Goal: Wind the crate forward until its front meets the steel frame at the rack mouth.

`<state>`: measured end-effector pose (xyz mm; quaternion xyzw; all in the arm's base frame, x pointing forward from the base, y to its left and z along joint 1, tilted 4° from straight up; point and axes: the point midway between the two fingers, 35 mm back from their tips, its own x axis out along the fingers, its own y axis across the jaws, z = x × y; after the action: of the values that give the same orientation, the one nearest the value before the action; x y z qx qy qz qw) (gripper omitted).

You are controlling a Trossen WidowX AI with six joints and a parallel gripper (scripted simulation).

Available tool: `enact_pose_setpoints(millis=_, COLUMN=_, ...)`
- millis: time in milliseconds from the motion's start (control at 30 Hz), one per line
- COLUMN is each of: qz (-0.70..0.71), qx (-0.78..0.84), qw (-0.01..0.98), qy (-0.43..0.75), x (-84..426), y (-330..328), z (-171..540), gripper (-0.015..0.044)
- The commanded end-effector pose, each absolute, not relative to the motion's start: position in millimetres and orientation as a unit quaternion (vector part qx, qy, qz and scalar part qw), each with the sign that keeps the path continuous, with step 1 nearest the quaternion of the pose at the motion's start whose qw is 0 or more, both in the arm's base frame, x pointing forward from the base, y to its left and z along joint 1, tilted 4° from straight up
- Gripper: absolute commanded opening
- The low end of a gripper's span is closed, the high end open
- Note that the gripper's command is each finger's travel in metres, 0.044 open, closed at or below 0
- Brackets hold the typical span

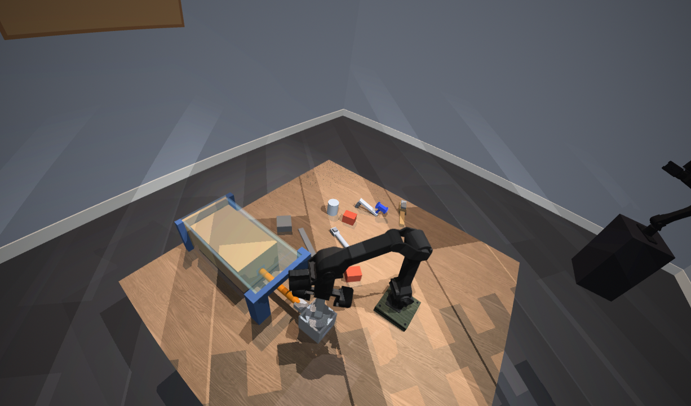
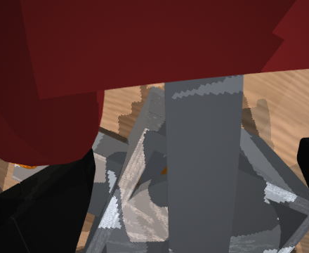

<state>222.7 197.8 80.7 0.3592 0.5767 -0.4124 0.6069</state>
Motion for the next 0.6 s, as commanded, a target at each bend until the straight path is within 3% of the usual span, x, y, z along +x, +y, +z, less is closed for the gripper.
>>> enact_pose_setpoints(millis=0, qz=-0.414, qx=0.36, qw=0.607, qy=0.575, x=223, y=197, z=83, gripper=0.044)
enact_pose_setpoints(millis=367, qz=-0.386, qx=0.388, qw=0.59, qy=0.593, x=228, y=199, z=200, gripper=0.044)
enact_pose_setpoints(millis=567, qz=-0.384, qx=0.39, qw=0.589, qy=0.594, x=227, y=197, z=209, gripper=0.044)
